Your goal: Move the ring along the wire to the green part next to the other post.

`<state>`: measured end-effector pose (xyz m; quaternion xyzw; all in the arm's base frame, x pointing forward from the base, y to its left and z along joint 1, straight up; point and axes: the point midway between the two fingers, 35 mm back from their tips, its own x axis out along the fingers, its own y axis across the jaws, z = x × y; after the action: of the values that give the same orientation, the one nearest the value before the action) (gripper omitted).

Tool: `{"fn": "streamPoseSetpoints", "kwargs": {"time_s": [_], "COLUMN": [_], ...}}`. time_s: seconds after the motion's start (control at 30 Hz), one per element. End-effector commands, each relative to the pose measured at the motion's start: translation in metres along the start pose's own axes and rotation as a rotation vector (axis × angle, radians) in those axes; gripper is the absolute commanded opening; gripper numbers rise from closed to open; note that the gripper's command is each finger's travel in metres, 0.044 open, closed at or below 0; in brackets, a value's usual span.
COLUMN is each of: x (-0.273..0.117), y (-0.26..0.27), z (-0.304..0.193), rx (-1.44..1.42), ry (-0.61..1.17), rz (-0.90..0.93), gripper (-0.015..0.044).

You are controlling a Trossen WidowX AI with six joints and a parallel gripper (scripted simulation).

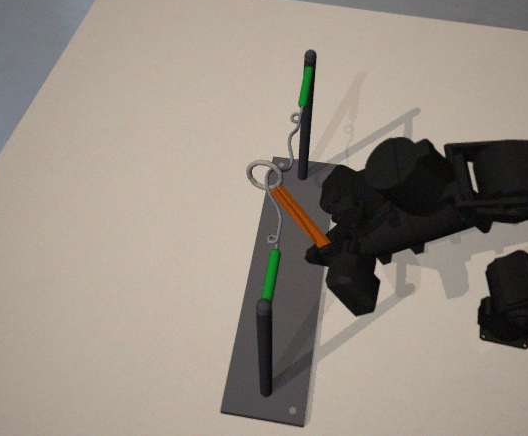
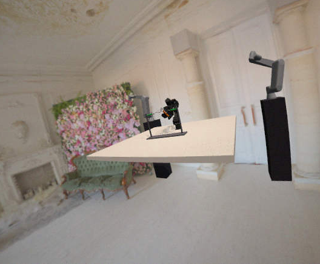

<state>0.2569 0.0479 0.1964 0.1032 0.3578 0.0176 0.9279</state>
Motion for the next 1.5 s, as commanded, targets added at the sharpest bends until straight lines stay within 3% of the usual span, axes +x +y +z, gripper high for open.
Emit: {"fn": "streamPoseSetpoints", "kwargs": {"time_s": [0.0,0.93,1.47], "x": [-0.002,0.000,0.003], "y": [-0.013,-0.085,-0.077], "z": [0.002,0.044,0.025], "rx": [-0.138,-1.005,-0.968], "ry": [-0.017,-0.041,-0.064], "rz": [0.001,-0.006,0.000], "gripper": [-0.0150,-0.0150,-0.0150]}}
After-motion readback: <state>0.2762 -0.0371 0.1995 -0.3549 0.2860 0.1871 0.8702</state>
